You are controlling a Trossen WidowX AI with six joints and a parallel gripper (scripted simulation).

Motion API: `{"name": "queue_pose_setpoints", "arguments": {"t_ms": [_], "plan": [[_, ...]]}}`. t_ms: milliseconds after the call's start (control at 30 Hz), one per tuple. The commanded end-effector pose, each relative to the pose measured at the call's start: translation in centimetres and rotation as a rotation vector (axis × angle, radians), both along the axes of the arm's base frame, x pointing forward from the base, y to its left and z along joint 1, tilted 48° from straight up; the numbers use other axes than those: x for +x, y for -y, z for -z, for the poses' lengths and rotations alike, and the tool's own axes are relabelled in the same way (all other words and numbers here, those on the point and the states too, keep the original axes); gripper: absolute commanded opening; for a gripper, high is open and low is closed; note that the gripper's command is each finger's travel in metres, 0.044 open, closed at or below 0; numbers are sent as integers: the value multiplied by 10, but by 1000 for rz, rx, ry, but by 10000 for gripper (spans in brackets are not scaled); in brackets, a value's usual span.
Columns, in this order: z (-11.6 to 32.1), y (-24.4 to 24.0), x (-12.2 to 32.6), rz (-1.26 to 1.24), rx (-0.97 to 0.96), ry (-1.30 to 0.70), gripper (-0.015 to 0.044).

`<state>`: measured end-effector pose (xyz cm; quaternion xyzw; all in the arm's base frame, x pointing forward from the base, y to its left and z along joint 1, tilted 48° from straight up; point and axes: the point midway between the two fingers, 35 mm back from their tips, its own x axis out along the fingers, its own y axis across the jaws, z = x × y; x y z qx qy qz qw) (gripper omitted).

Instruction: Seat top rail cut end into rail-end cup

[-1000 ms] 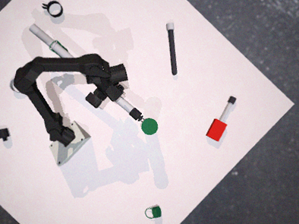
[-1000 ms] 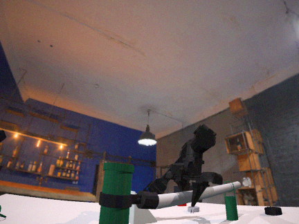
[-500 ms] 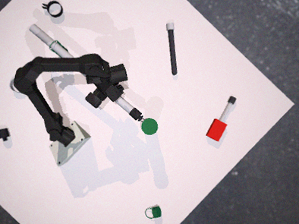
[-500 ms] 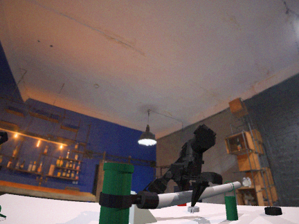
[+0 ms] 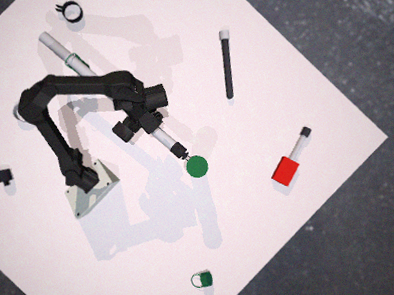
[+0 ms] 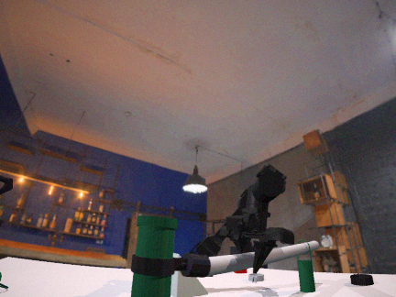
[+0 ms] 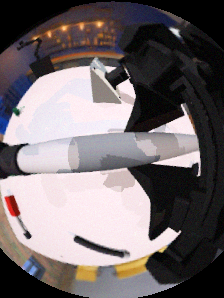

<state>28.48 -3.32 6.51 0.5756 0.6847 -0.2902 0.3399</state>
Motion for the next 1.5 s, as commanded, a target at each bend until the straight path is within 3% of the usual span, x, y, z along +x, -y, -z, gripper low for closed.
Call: {"name": "queue_pose_setpoints", "arguments": {"t_ms": [0,1467], "plan": [[-1,5,1,4,-10,7,0],[-2,10,2,4,-12,7,0]]}}
